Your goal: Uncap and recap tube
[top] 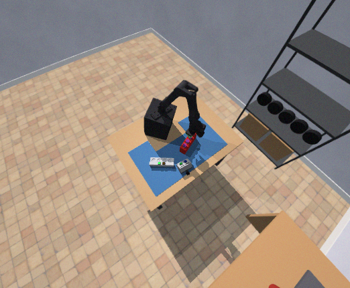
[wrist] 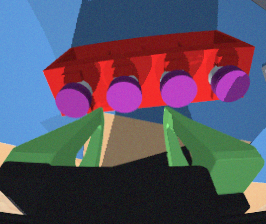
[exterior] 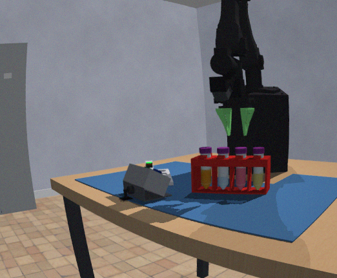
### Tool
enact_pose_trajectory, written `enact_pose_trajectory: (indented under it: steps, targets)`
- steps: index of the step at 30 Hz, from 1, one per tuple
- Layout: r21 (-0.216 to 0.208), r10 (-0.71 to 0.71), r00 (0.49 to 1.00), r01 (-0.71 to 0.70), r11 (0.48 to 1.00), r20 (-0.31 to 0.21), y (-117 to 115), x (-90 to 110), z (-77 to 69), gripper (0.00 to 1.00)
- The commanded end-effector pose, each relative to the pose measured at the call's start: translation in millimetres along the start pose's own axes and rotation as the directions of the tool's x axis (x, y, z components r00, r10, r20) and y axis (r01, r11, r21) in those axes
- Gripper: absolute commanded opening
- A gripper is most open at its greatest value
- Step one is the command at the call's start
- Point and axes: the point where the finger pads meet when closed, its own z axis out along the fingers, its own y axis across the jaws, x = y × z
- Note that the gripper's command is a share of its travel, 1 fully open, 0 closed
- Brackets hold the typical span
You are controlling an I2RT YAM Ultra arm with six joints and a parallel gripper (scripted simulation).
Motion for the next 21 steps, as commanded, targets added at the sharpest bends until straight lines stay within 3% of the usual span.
enact_pose_trajectory:
  steps: [1, 4, 21]
  targets:
    - [0.004, -0.231, 0.973, 0.231, 0.973, 0.004, -23, -4, -2.1, 0.49]
    - [0.005, -0.231, 0.973, 0.231, 0.973, 0.004, -42, -7, -2.2, 0.49]
    - [0.005, -0.231, 0.973, 0.231, 0.973, 0.004, -42, -5, -2.2, 0.49]
